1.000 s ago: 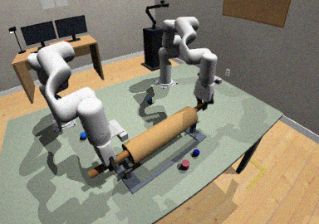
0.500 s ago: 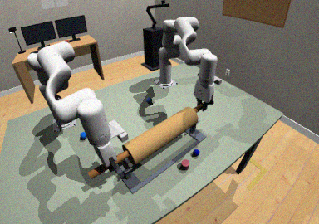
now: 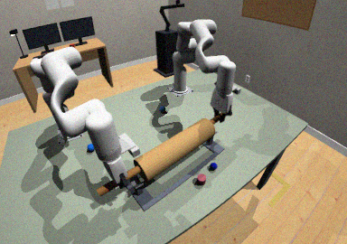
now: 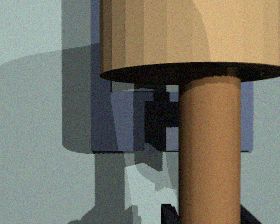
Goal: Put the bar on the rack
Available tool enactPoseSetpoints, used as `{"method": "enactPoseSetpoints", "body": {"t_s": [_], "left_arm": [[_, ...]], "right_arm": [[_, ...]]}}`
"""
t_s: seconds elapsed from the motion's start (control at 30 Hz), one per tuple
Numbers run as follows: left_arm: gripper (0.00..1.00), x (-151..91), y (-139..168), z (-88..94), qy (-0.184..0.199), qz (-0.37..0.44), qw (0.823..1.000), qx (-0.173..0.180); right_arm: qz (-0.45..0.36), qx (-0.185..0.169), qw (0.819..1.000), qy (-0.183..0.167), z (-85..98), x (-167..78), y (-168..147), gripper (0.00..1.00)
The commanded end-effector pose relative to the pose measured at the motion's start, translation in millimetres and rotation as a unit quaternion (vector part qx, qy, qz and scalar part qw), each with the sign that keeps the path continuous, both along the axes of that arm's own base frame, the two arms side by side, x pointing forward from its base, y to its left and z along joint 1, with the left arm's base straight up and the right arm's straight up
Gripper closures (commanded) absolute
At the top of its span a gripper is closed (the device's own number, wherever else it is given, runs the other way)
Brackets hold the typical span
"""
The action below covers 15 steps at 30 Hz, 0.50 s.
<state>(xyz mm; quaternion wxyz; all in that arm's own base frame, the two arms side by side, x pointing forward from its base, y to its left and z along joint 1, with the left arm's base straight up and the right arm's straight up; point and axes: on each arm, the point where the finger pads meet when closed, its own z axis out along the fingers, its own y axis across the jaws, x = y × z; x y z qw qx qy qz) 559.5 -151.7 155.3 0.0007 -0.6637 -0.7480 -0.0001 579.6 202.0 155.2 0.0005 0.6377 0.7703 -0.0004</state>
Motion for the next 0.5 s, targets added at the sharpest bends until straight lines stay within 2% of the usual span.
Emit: {"method": "enactPoseSetpoints", "body": {"t_s": [0.0, 0.13, 0.47], "left_arm": [[0.88, 1, 0, -2.4, -0.002, 0.000, 1.000, -0.001], [0.88, 1, 0, -2.5, -0.002, 0.000, 1.000, -0.001], [0.88, 1, 0, -18.4, -0.002, 0.000, 1.000, 0.000]], "right_arm": [[0.000, 0.001, 1.000, -0.002, -2.0, 1, 1, 0.88], [0.000, 0.001, 1.000, -0.002, -2.1, 1, 1, 0.88], [0.000, 0.001, 1.000, -0.002, -18.0, 1, 1, 0.88]]}}
